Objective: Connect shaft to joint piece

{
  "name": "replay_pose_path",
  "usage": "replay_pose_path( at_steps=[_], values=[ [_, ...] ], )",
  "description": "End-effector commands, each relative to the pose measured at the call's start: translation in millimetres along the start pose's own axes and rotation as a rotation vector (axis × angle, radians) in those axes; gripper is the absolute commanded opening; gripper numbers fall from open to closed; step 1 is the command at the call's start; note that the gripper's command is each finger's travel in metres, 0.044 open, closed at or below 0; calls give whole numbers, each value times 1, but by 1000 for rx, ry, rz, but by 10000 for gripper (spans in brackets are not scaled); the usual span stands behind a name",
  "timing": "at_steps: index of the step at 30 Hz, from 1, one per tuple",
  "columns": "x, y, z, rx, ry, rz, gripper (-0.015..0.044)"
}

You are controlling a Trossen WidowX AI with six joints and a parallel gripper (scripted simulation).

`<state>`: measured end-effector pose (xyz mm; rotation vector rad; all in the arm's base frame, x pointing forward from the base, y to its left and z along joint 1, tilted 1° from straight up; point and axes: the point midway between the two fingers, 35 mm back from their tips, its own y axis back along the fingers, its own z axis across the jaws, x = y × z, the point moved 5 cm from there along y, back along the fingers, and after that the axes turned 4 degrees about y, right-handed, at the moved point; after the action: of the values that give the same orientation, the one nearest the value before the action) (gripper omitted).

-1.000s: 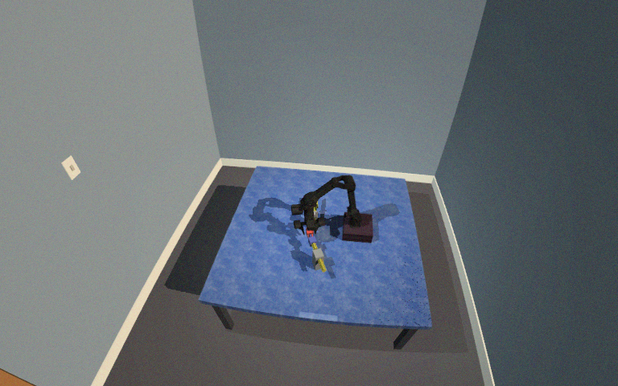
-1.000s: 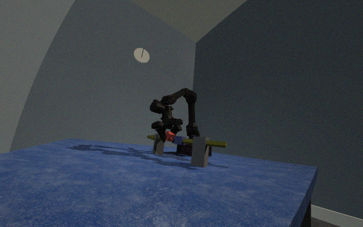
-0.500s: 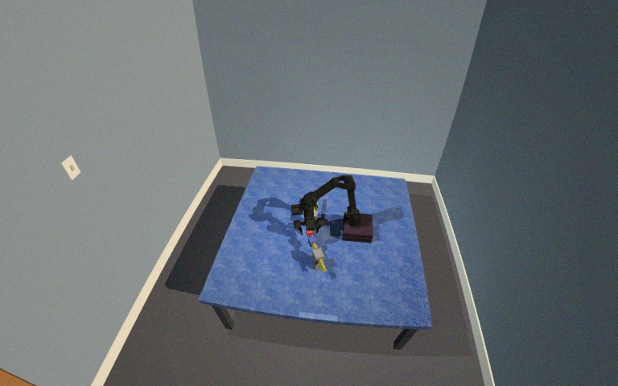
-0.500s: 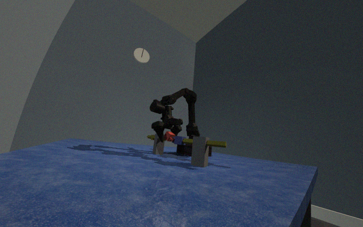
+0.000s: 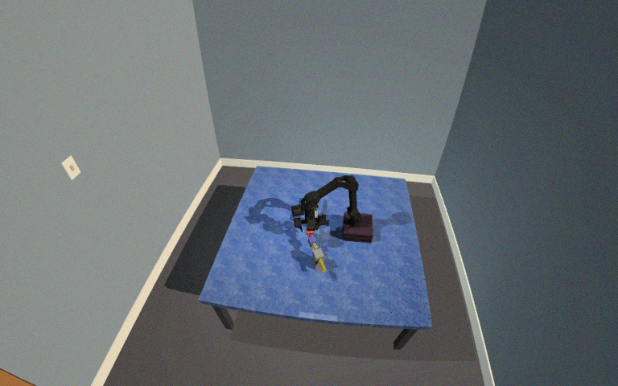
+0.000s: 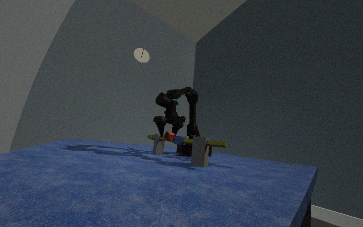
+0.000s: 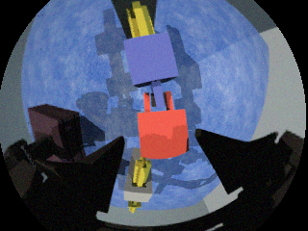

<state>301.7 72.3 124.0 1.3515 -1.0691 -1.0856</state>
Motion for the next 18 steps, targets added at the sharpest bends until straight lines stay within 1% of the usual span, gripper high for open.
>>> replay_pose_path(
  at_steps=[1,8,18],
  values=[
    [-1,4,1,1,-6,27,440],
    [0,4,0,1,-26,19,440],
    [-1,29,-6,2,-368,21,440]
  ],
)
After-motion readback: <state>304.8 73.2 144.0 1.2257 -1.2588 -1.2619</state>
